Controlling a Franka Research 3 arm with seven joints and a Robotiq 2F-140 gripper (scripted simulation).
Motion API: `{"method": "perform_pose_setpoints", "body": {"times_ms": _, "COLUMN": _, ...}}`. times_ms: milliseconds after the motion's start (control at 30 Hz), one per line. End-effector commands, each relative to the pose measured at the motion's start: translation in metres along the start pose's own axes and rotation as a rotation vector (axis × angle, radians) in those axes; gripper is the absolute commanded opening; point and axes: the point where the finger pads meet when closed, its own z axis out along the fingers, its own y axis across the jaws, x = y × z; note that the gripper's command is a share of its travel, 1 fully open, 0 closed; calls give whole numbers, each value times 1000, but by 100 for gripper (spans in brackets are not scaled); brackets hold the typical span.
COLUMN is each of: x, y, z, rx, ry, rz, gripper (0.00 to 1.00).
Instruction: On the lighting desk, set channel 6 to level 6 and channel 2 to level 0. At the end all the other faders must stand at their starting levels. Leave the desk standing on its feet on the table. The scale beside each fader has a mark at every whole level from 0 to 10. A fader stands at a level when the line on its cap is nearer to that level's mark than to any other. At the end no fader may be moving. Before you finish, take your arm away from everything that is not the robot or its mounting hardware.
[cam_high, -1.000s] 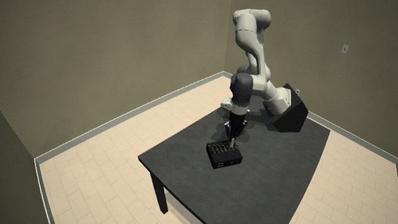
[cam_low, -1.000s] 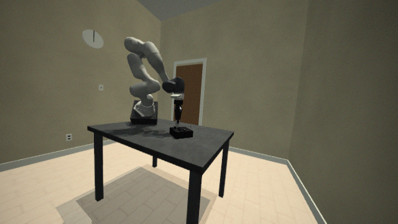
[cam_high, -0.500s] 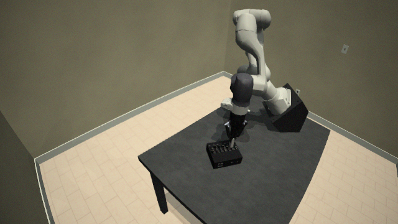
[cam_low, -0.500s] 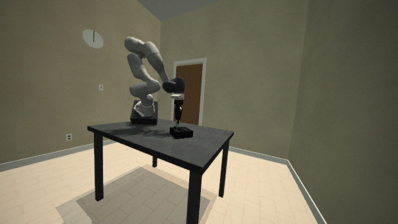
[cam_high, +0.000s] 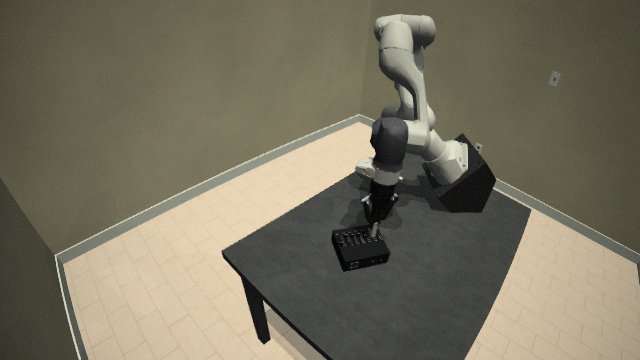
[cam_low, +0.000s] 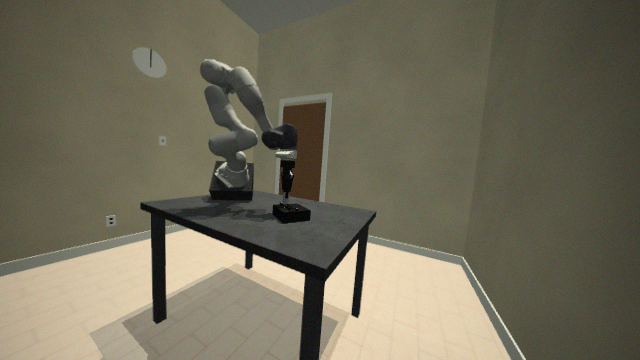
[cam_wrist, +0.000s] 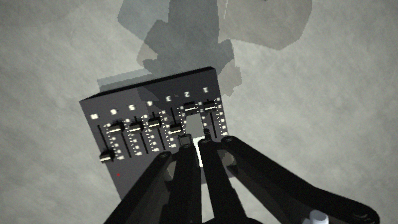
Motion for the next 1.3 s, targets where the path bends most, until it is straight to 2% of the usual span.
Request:
{"method": "perform_pose_setpoints", "body": {"times_ms": 0, "x": 0, "y": -1, "z": -6, "rx": -1, "ry": 2, "rz": 5, "gripper": 0}}
{"method": "perform_pose_setpoints", "body": {"times_ms": 467, "x": 0, "y": -1, "z": -37, "rx": -1, "ry": 2, "rz": 5, "gripper": 0}}
{"method": "perform_pose_setpoints", "body": {"times_ms": 1033, "x": 0, "y": -1, "z": -38, "rx": -1, "ry": 2, "rz": 2, "gripper": 0}}
{"method": "perform_pose_setpoints", "body": {"times_ms": 1167, "x": 1, "y": -2, "z": -38, "rx": -1, "ry": 2, "rz": -59, "gripper": 0}}
{"method": "perform_pose_setpoints", "body": {"times_ms": 1267, "x": 2, "y": -6, "z": -38, "rx": -1, "ry": 1, "rz": -189, "gripper": 0}}
